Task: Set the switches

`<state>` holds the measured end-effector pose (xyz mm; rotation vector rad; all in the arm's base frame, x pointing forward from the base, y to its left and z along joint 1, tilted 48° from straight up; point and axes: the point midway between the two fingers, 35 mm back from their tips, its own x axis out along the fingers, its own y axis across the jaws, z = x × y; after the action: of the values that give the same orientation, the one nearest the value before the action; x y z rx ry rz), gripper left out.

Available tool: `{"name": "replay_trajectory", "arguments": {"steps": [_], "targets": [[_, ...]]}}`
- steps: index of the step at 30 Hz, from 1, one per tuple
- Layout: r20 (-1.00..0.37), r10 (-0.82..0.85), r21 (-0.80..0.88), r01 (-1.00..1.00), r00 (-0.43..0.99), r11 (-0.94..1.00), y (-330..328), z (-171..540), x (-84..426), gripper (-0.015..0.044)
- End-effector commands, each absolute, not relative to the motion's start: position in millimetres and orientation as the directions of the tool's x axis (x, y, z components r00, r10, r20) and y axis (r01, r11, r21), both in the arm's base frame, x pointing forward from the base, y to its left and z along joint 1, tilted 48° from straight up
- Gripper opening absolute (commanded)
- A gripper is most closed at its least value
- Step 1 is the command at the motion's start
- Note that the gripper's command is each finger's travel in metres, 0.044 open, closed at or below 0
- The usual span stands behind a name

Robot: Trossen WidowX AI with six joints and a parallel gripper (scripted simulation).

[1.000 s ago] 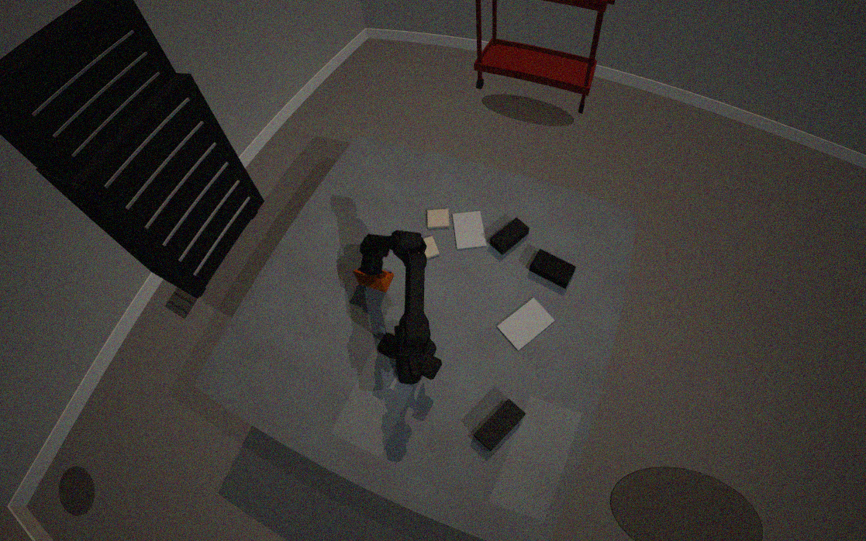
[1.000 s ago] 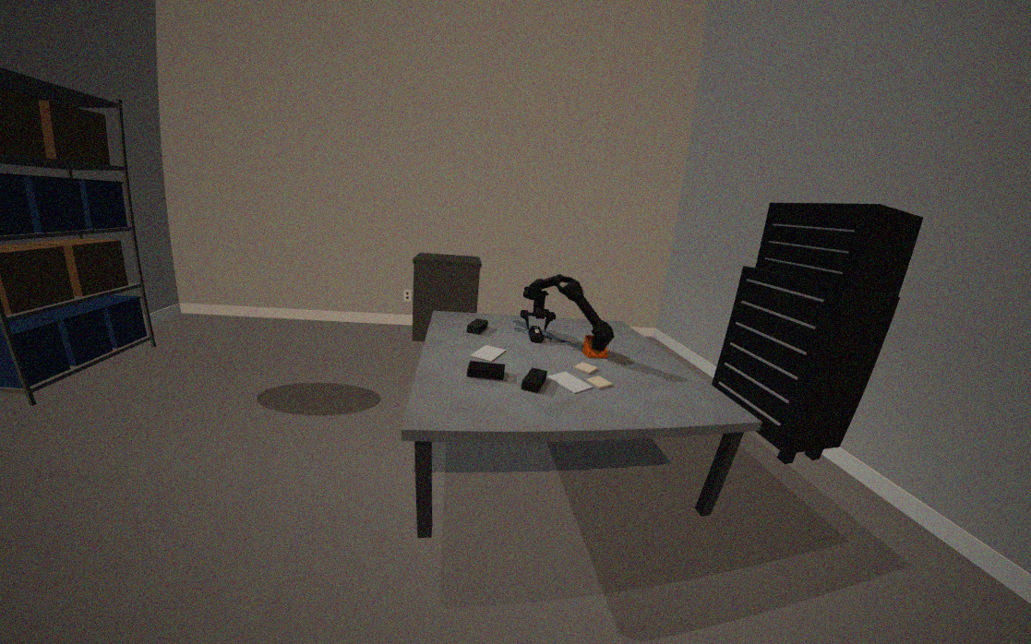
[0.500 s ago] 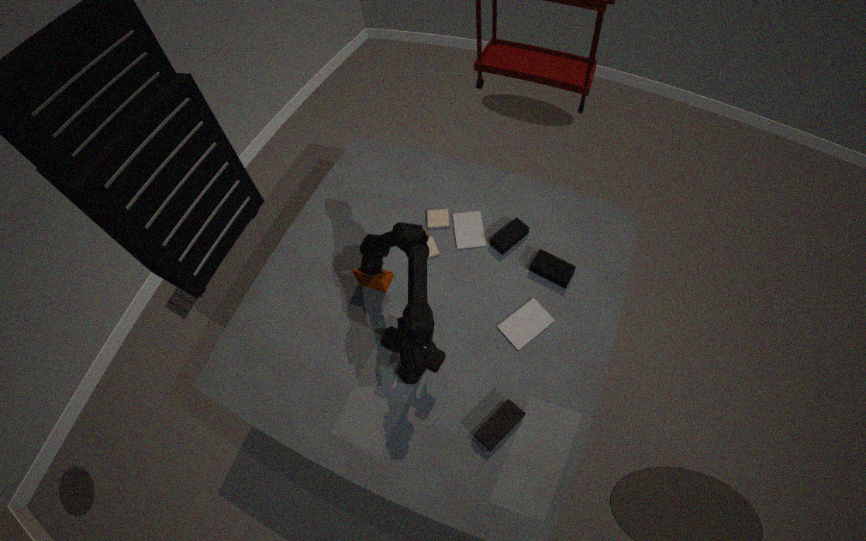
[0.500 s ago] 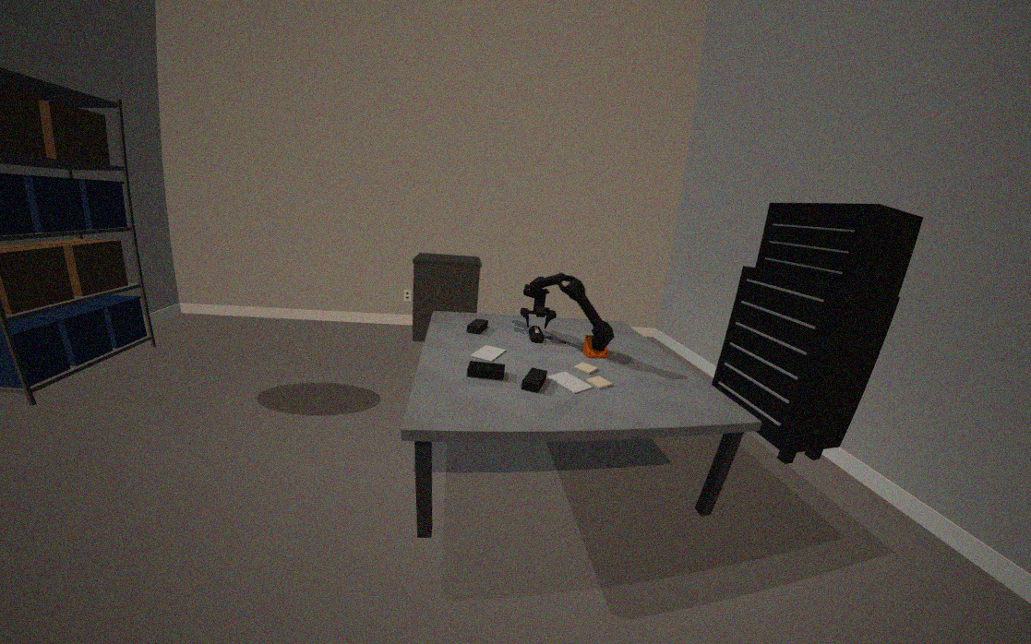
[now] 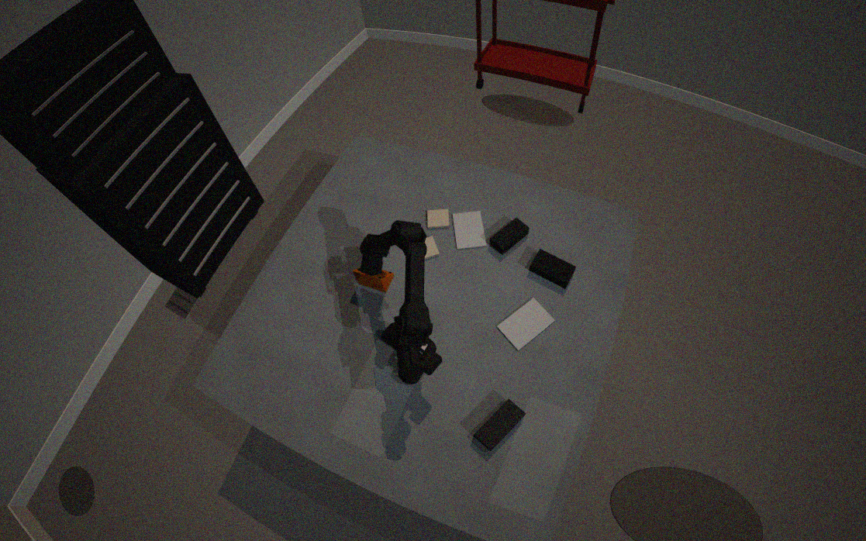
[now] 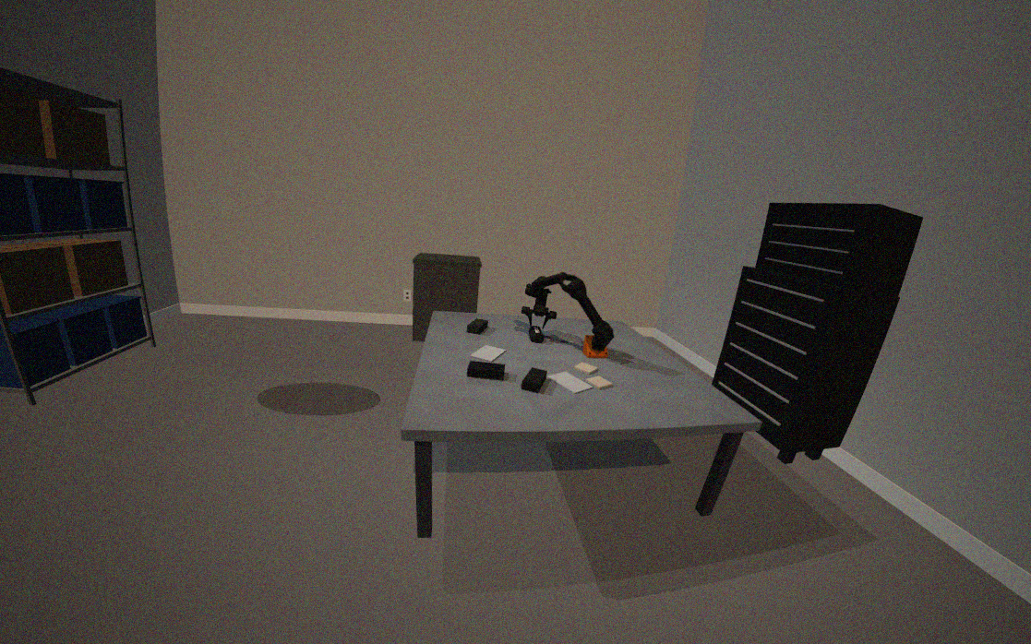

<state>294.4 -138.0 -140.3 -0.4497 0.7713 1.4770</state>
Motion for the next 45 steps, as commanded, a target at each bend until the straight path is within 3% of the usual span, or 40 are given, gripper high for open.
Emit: {"name": "replay_trajectory", "arguments": {"steps": [1, 9, 16, 23, 43, 45], "targets": [[-0.694, 0.720, 0.289, -0.924, -0.023, 0.249, -141.2, -137.8, 290.3, 0.0204], [-0.683, 0.724, 0.512, -0.645, 0.094, 0.567, -149.0, -132.3, 283.3, 0.0000], [-0.669, 0.717, 0.662, -0.283, 0.195, 0.694, -155.2, -126.6, 276.5, 0.0000], [-0.652, 0.703, 0.746, 0.073, 0.284, 0.662, -160.1, -120.8, 269.9, 0.0000], [-0.652, 0.702, 0.747, 0.082, 0.286, 0.660, -160.3, -120.7, 269.7, 0.0000], [-0.652, 0.703, 0.746, 0.074, 0.284, 0.662, -160.5, -121.0, 269.9, 0.0053]]}}
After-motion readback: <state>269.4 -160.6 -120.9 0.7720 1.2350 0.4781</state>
